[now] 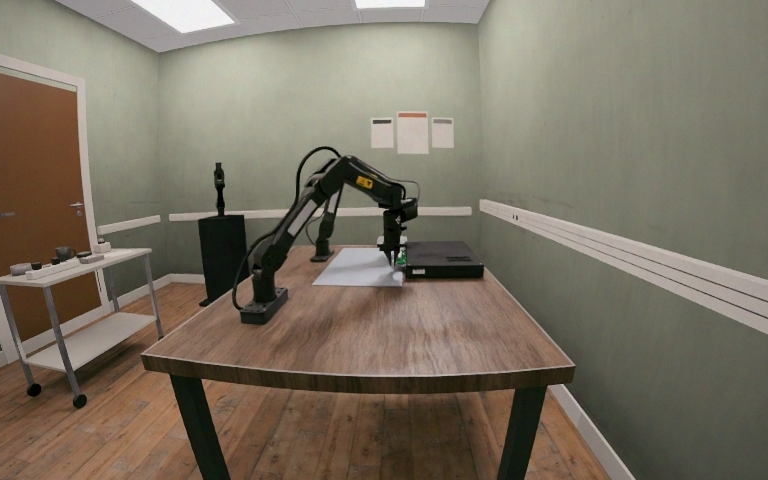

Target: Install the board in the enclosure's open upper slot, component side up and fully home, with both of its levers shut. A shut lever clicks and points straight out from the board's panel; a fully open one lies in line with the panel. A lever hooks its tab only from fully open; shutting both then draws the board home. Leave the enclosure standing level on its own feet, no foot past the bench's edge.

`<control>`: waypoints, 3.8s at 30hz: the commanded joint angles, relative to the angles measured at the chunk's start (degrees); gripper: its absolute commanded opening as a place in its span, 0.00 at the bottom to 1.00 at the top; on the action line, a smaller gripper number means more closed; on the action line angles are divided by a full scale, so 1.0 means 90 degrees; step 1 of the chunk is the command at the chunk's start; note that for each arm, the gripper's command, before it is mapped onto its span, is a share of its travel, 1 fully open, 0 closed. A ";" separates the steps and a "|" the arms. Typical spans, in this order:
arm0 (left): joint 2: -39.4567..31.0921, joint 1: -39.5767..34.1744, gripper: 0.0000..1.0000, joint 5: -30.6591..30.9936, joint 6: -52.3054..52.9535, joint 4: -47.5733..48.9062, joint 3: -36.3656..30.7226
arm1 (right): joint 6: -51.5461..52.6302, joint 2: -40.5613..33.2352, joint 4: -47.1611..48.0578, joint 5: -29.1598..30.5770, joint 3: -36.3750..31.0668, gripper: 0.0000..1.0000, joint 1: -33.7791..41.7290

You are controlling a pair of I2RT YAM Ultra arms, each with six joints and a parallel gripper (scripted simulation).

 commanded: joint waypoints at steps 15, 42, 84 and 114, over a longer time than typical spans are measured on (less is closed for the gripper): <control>0.0569 -0.0078 0.03 -0.0077 -0.0100 -0.0246 0.0845 | 0.0037 0.0461 -0.0377 0.0061 0.0871 0.03 -0.0230; 0.0507 -0.0132 0.03 -0.0100 -0.0769 -0.0207 0.0791 | 0.0770 0.0172 -0.0088 0.0194 0.0517 0.03 -0.0133; 0.0300 -0.0172 0.03 -0.0111 -0.2160 -0.0076 0.0527 | 0.2208 -0.0143 0.0355 0.0521 -0.0041 0.03 0.0018; 0.0136 -0.0239 0.03 -0.0054 -0.3940 -0.0024 0.0309 | 0.4131 -0.0335 0.0609 0.1011 -0.0383 0.03 0.0291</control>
